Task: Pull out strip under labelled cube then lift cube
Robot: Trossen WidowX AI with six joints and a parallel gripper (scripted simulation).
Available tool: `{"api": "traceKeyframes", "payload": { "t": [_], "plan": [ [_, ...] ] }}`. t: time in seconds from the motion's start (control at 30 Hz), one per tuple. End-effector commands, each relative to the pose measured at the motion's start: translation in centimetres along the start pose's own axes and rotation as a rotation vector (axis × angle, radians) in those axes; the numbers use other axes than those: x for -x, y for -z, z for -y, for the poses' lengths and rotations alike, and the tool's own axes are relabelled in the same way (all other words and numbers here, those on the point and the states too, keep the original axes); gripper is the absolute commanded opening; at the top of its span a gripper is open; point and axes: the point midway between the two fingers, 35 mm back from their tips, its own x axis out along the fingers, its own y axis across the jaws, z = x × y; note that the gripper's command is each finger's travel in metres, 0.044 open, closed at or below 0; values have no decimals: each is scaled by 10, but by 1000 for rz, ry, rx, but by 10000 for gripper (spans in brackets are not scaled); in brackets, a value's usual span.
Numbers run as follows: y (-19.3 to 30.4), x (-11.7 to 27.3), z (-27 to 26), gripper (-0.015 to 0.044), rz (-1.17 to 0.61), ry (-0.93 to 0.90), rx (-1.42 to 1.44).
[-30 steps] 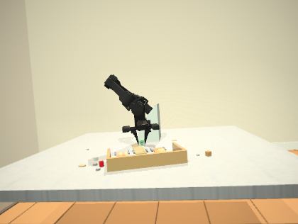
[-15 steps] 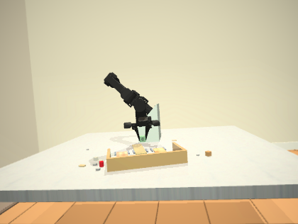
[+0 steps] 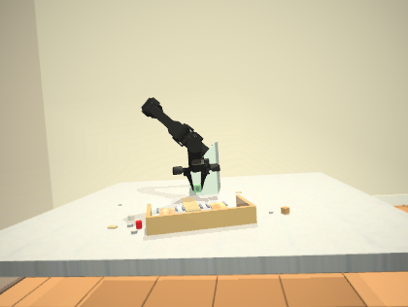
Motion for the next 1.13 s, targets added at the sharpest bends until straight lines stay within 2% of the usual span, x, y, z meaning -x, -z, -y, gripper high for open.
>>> {"api": "traceKeyframes", "payload": {
  "t": [0.0, 0.2, 1.1],
  "plan": [
    [4, 9, -2, 0, 3, -3, -4],
    [4, 37, -2, 0, 3, -4, -4],
    [4, 37, -2, 0, 3, -4, -4]
  ]
}}
